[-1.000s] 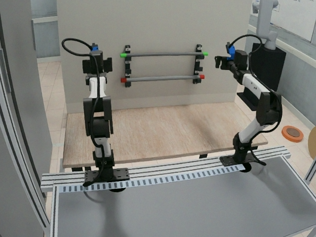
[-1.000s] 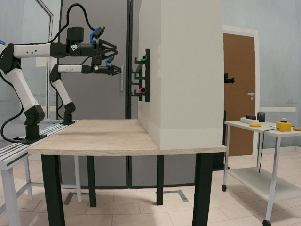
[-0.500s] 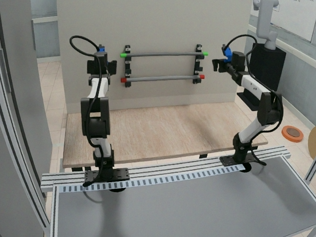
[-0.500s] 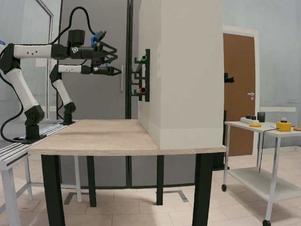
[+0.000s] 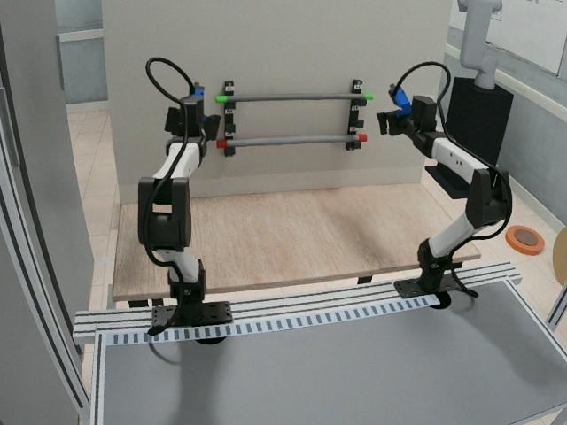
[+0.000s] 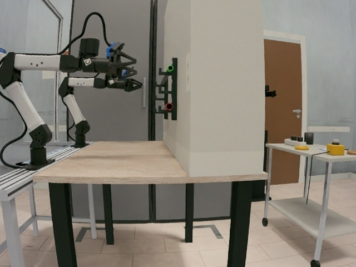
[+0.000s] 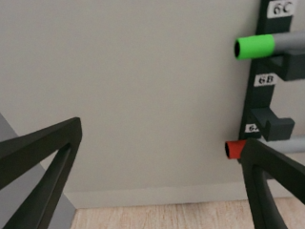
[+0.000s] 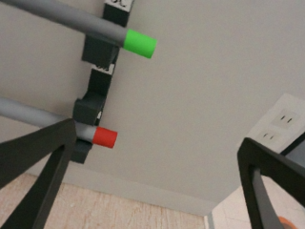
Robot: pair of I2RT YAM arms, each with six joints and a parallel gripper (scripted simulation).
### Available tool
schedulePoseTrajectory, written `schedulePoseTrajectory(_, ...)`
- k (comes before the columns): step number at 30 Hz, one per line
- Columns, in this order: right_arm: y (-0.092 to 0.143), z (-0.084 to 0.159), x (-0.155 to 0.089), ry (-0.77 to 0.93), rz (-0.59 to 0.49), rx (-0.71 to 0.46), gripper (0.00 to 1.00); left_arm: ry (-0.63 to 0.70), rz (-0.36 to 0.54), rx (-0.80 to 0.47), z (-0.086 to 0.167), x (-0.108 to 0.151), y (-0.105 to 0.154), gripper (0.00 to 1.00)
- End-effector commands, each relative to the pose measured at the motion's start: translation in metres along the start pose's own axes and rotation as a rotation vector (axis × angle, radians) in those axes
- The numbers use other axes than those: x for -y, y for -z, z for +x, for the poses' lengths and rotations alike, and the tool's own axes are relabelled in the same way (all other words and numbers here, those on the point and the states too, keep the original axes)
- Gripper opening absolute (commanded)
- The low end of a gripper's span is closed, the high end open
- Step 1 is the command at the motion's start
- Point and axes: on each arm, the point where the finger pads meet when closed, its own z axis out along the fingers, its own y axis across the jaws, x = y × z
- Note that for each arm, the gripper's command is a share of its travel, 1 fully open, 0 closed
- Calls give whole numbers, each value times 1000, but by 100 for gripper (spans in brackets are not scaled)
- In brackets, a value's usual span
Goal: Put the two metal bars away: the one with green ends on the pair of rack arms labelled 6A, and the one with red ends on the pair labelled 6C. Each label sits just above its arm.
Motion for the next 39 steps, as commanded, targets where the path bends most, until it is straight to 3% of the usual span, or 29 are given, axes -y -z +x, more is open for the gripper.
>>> schedulePoseTrajectory(1, 6, -8, 0, 72, 28, 39, 100, -70, -35, 22, -4, 1, 7, 100)
schedulePoseTrajectory(39, 22, 0, -42, 519, 33, 43, 100, -523, -51, 20, -2, 65, 24, 100)
